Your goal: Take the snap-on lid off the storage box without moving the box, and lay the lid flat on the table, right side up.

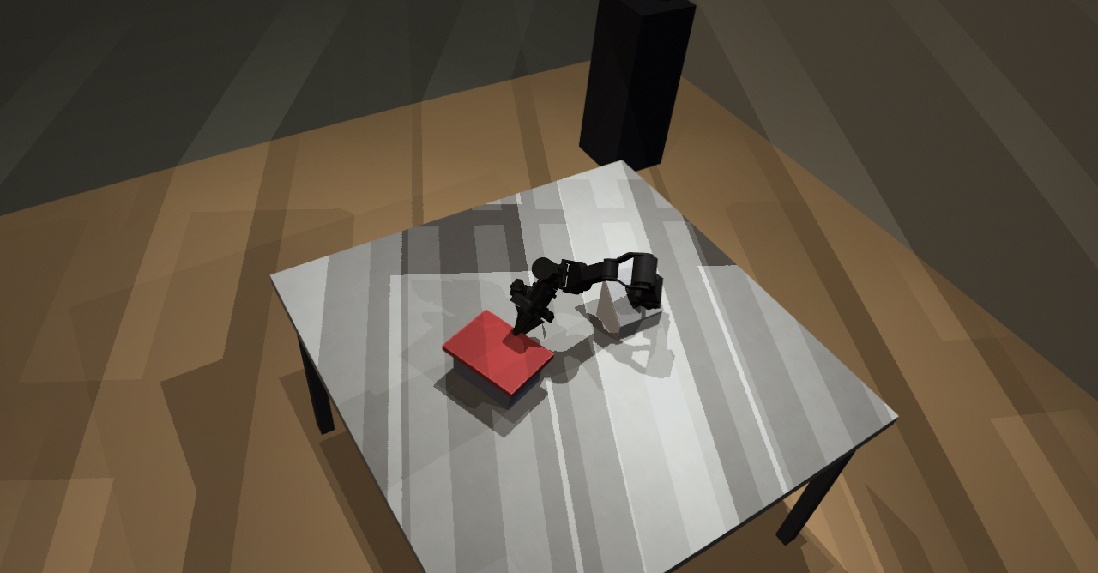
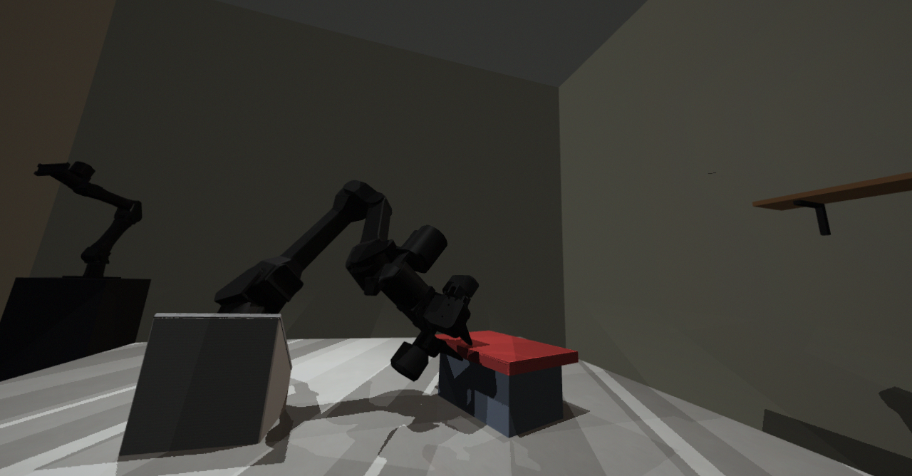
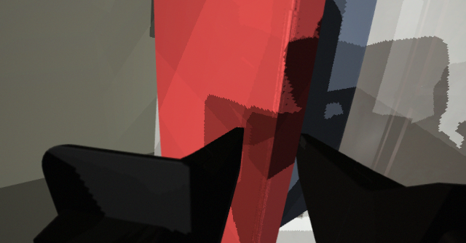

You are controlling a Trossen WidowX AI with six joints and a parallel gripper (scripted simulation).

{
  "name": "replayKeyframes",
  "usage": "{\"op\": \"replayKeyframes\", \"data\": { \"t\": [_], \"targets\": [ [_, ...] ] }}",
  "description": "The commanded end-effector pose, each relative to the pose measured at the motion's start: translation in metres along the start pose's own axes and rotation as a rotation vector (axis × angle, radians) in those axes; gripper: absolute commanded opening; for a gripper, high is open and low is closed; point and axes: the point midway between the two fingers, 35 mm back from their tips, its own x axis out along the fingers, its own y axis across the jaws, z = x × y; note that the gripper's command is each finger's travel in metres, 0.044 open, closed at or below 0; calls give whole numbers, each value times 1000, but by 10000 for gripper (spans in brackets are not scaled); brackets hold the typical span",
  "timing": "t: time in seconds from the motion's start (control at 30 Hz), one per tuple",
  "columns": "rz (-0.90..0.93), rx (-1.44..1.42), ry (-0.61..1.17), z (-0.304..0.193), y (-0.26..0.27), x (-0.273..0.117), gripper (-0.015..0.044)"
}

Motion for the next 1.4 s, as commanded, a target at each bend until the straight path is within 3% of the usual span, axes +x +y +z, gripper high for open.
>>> {"op": "replayKeyframes", "data": {
  "t": [0.0,1.37],
  "targets": [
    [0,0,0,0,1,0,0],
    [0,0,0,-1,7,-6,0]
  ]
}}
